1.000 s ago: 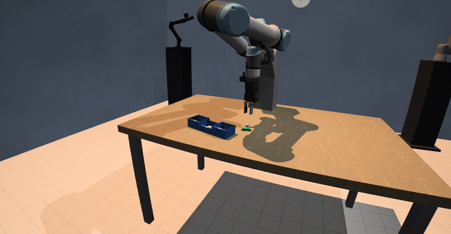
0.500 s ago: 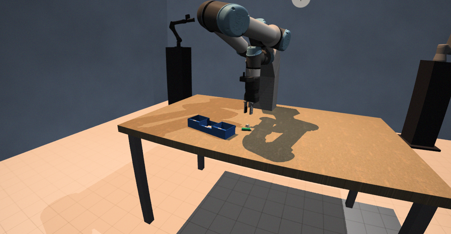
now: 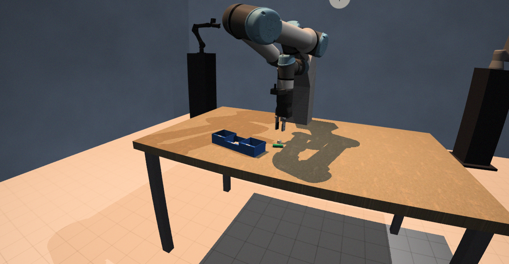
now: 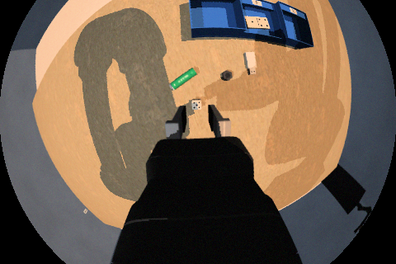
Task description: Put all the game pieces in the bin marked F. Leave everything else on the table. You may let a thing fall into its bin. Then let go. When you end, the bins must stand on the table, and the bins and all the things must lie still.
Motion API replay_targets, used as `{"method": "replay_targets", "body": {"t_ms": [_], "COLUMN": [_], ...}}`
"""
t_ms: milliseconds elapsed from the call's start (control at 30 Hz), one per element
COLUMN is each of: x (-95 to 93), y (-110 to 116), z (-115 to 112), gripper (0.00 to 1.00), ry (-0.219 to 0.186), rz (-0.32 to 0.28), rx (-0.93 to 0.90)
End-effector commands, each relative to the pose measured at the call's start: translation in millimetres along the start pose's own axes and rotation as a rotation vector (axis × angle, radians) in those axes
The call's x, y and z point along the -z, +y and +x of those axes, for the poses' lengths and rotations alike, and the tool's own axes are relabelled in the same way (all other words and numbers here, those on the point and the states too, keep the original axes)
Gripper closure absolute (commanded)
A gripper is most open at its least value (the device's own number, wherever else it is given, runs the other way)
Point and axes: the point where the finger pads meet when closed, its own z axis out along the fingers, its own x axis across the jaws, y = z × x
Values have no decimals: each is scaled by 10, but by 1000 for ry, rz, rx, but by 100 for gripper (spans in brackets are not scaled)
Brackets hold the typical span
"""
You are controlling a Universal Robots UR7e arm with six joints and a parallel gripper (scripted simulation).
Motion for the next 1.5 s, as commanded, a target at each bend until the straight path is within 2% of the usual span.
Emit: {"method": "replay_targets", "body": {"t_ms": [0, 167, 233, 333, 600, 967, 1467], "x": [-213, -413, -413, -533, -532, -653, -653], "y": [-3, -3, -3, -4, -5, -4, -3], "z": [-1, -1, -1, -1, -1, -2, -2], "gripper": [36, 36, 36, 36, 36, 36, 36], "ry": [0, 0, 0, 0, 0, 0, 0], "rz": [1, 1, 1, 1, 1, 1, 1], "rx": [0, 0, 0, 0, 0, 0, 0]}}
